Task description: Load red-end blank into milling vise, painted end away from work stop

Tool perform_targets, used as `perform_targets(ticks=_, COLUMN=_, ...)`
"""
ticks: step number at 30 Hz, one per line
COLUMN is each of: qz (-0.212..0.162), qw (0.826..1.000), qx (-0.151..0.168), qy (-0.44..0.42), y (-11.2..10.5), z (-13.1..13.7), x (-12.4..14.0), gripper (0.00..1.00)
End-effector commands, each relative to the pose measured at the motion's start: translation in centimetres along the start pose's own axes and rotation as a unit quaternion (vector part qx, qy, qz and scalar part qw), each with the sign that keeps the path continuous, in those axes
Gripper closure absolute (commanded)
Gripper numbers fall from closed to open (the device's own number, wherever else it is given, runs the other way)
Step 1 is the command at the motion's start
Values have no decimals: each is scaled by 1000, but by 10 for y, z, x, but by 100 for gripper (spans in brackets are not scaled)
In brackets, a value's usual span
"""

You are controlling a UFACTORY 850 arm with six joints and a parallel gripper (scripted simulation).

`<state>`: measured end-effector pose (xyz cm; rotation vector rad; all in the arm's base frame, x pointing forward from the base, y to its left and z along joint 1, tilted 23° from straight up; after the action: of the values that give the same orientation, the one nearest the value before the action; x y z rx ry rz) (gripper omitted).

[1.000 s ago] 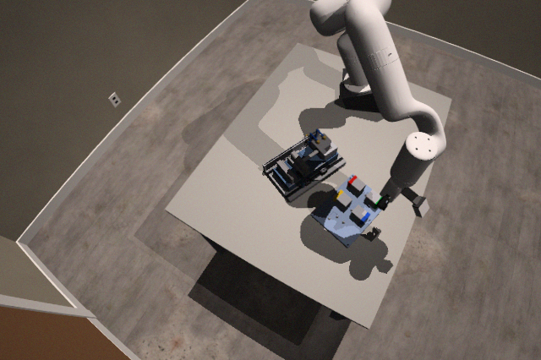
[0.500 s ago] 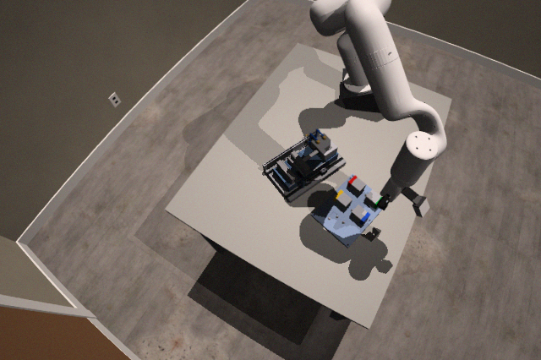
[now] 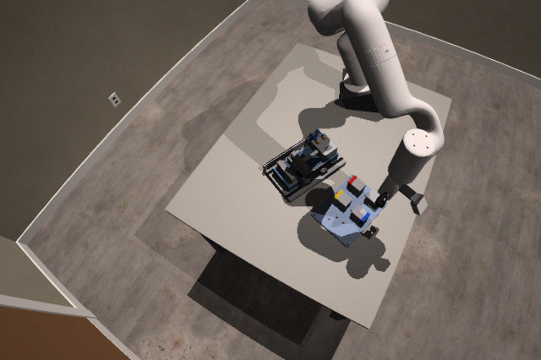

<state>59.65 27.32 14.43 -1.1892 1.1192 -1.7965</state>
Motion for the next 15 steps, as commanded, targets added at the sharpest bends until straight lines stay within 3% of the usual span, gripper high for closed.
perform_targets(ticks=1, qz=1, qw=1000, qx=1, qy=0, y=-2, z=-2, x=26, gripper=0)
perform_targets(ticks=5, qz=1, qw=1000, qx=1, qy=0, y=-3, z=-4, x=50, gripper=0)
perform_targets(ticks=15, qz=1, qw=1000, qx=1, qy=0, y=-3, z=-5, x=61, gripper=0)
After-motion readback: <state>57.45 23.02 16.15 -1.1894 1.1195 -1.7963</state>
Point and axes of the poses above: the point where the finger pads meet when closed, its own y axis out along the fingers, its own z axis across the jaws, x = y × z, the point moved 8 cm from there along -y, back along the fingers, and after that the axes turned 5 degrees about -y, right-handed, at the moved point
